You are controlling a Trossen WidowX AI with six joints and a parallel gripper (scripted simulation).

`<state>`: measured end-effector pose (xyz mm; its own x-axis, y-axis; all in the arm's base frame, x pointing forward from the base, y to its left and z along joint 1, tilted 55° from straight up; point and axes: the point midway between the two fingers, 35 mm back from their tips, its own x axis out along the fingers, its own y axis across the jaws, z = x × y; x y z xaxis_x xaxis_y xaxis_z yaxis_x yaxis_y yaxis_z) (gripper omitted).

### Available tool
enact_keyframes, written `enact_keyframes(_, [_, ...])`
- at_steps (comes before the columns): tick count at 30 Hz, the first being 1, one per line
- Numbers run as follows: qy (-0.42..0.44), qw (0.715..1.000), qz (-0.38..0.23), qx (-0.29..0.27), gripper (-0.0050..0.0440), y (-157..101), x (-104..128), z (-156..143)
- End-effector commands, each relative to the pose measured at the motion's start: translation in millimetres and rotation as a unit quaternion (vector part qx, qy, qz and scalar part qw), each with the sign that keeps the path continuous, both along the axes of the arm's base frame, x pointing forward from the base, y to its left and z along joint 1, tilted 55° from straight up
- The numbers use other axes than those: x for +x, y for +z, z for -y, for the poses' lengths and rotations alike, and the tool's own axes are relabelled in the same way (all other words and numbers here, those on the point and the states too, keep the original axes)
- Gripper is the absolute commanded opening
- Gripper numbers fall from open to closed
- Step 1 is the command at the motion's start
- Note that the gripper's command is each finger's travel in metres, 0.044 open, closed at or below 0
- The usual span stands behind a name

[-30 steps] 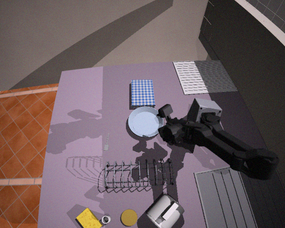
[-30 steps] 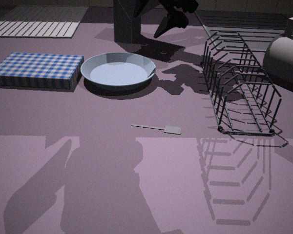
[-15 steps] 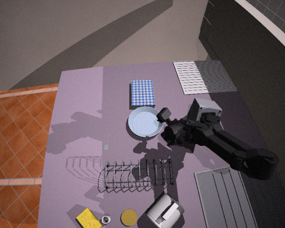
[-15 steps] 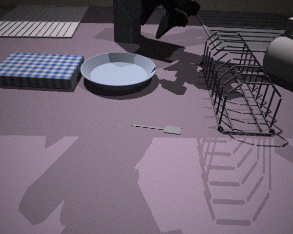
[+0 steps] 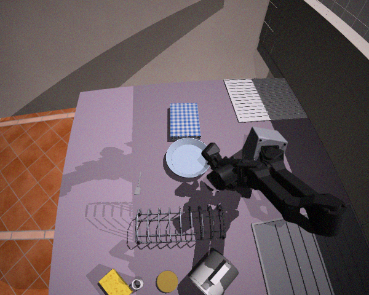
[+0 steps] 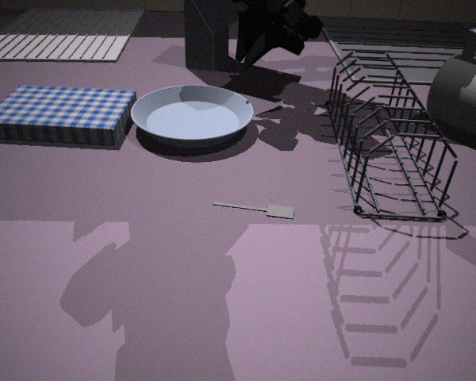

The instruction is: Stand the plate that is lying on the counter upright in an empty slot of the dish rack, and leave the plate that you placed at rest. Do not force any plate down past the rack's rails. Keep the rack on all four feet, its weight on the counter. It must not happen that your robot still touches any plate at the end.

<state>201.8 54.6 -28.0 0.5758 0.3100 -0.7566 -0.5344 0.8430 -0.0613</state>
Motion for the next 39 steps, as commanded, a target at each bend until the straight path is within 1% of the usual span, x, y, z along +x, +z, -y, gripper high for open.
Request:
enact_keyframes(1, [-0.003, 1.0, -0.003, 0.0, 0.0099, -5.0, 0.8, -3.9])
enact_keyframes(23, [-0.007, 1.0, -0.006, 0.0, 0.0099, -22.9, 2.8, -31.1])
enact_keyframes(39, [-0.008, 1.0, -0.002, 0.002, 0.0099, -24.1, 4.2, -32.5])
